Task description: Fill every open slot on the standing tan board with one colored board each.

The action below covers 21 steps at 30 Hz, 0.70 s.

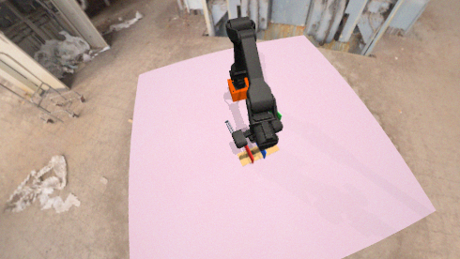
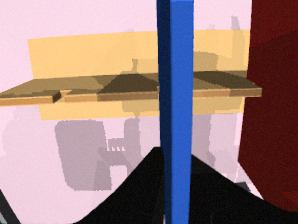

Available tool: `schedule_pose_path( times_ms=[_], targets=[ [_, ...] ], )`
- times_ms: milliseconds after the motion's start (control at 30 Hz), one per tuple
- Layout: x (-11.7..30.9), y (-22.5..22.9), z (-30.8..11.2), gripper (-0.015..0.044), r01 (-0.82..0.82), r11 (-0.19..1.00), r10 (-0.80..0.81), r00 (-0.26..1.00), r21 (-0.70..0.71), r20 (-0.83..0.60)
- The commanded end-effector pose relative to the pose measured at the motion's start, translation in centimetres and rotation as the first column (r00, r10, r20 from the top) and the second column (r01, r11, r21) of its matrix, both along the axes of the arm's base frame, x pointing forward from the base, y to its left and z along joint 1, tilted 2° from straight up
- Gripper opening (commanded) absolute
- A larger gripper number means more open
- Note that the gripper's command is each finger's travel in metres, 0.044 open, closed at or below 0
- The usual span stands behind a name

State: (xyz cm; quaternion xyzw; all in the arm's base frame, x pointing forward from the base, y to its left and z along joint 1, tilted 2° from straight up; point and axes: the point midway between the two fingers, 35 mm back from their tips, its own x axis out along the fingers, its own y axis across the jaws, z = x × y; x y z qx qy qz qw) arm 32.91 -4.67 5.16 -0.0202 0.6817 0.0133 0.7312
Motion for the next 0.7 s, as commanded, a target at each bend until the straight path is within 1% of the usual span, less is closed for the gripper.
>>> schedule_pose_path(
  times_ms=[0, 667],
  targets=[
    [-0.27, 0.03, -0.23, 0.0000, 0.012, 1.000, -0.012, 1.000, 0.003, -0.008],
    [-0.30, -0.12, -0.19, 0.0000, -0.005, 1.000, 0.005, 1.000, 0.002, -0.008]
  ],
)
